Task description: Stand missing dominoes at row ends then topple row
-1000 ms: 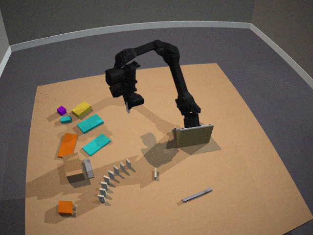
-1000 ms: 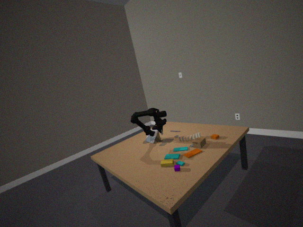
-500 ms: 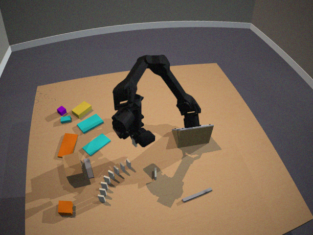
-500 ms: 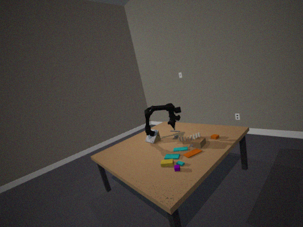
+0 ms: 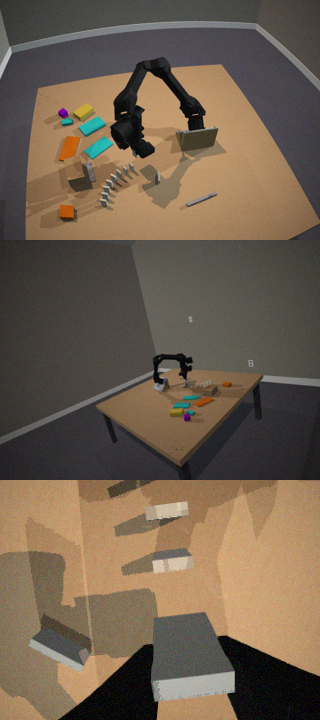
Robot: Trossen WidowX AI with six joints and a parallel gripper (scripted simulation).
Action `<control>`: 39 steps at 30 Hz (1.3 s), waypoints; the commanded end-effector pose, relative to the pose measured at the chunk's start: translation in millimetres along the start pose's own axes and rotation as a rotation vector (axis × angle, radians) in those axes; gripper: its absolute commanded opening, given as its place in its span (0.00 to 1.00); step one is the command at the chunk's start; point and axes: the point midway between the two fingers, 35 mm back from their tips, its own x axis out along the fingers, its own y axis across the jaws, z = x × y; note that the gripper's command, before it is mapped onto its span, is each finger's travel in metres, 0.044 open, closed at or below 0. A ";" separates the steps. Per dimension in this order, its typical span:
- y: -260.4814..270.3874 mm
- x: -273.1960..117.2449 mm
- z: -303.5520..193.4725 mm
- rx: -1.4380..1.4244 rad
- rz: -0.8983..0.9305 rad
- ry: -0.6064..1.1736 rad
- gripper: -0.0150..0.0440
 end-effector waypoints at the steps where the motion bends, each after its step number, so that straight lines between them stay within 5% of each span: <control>1: 0.1 21.8 -0.6 -0.009 -0.006 0.006 0.44; 13: -1.8 82.6 -8.6 -0.007 -0.012 0.009 0.44; 26: -1.9 85.8 -9.4 -0.007 -0.013 0.010 0.44; 39: -1.9 85.8 -9.4 -0.007 -0.013 0.010 1.00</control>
